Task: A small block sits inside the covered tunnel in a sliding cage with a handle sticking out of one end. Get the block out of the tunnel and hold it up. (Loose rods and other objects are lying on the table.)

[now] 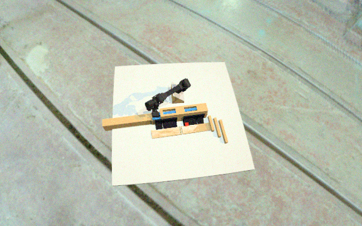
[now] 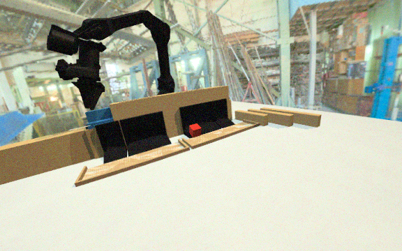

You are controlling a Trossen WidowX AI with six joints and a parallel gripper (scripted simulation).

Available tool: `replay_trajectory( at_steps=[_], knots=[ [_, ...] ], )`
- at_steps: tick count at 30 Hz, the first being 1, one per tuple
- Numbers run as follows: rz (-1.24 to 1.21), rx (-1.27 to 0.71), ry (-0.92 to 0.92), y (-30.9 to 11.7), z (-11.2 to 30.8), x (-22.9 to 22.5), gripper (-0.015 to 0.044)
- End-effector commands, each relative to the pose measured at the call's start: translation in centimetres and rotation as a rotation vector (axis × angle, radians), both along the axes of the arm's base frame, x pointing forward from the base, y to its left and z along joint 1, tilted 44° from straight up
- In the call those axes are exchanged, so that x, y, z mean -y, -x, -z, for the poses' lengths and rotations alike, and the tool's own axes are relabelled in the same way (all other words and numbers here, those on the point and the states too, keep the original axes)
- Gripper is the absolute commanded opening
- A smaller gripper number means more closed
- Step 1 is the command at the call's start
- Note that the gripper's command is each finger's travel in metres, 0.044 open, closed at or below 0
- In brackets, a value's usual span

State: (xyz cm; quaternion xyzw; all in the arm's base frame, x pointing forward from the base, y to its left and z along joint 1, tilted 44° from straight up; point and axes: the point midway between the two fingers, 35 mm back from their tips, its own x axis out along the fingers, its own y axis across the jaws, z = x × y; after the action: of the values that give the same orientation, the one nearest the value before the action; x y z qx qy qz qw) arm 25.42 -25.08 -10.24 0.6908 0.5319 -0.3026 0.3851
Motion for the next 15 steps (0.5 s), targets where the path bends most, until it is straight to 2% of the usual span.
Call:
replay_trajectory(
  at_steps=[1,6,15],
  knots=[
    [0.001,0.0,0.0,0.0,0.03,0.0,0.0125],
    [0.001,0.0,0.0,0.0,0.03,0.0,0.0],
    [0.001,0.0,0.0,0.0,0.03,0.0,0.0]
  ],
)
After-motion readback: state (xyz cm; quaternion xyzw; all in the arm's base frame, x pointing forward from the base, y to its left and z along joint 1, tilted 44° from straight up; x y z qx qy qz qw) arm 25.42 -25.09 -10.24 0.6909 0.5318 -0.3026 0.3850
